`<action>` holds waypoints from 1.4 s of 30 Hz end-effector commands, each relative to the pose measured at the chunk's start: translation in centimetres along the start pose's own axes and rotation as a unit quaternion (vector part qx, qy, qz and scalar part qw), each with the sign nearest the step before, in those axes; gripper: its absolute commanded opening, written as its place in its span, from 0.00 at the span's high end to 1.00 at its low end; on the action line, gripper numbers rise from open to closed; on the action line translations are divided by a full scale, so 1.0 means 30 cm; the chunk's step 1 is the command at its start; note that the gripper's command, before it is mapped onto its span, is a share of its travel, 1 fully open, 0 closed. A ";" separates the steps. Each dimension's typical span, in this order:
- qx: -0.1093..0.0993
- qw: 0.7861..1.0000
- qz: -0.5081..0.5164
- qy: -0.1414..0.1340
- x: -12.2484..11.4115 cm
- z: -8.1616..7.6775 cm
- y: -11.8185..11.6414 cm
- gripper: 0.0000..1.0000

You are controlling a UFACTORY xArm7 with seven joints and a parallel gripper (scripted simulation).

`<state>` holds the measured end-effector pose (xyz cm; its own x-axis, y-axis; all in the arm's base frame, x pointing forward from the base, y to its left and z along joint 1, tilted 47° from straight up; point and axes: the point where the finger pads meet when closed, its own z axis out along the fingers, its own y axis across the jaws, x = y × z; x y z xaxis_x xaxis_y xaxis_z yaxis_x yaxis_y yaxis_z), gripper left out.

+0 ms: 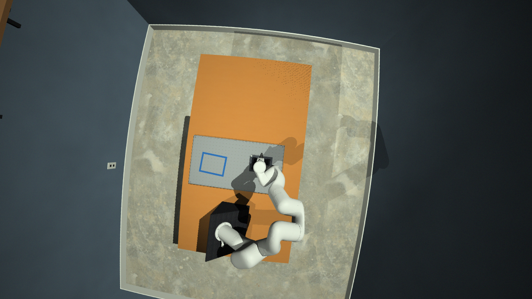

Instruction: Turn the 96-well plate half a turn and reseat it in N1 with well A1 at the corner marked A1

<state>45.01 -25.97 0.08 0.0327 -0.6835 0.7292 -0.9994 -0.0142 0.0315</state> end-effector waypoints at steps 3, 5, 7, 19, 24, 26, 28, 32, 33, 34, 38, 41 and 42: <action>0.002 1.000 0.000 0.000 -0.002 0.007 -0.006 0.00; 0.002 1.000 0.000 0.000 -0.002 0.007 -0.006 0.00; 0.002 1.000 0.000 0.000 -0.002 0.007 -0.006 0.00; 0.002 1.000 0.000 -0.001 -0.002 0.007 -0.006 0.00; 0.002 1.000 0.000 0.000 -0.002 0.005 -0.006 1.00; 0.002 1.000 0.000 0.000 -0.002 0.005 -0.006 1.00; 0.002 1.000 0.000 0.000 -0.002 0.005 -0.006 1.00; 0.002 1.000 0.000 0.000 -0.002 0.005 -0.006 1.00; 0.002 1.000 0.000 0.000 -0.002 0.005 -0.006 1.00; 0.002 1.000 0.000 0.000 -0.002 0.005 -0.006 1.00; 0.002 1.000 0.000 0.000 -0.002 0.005 -0.006 1.00; 0.002 1.000 0.000 0.000 -0.002 0.005 -0.006 1.00; 0.002 1.000 0.000 0.000 -0.002 0.005 -0.006 1.00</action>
<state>45.00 -26.20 -0.13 0.0327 -0.6835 0.7293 -0.9994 -0.0141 0.0316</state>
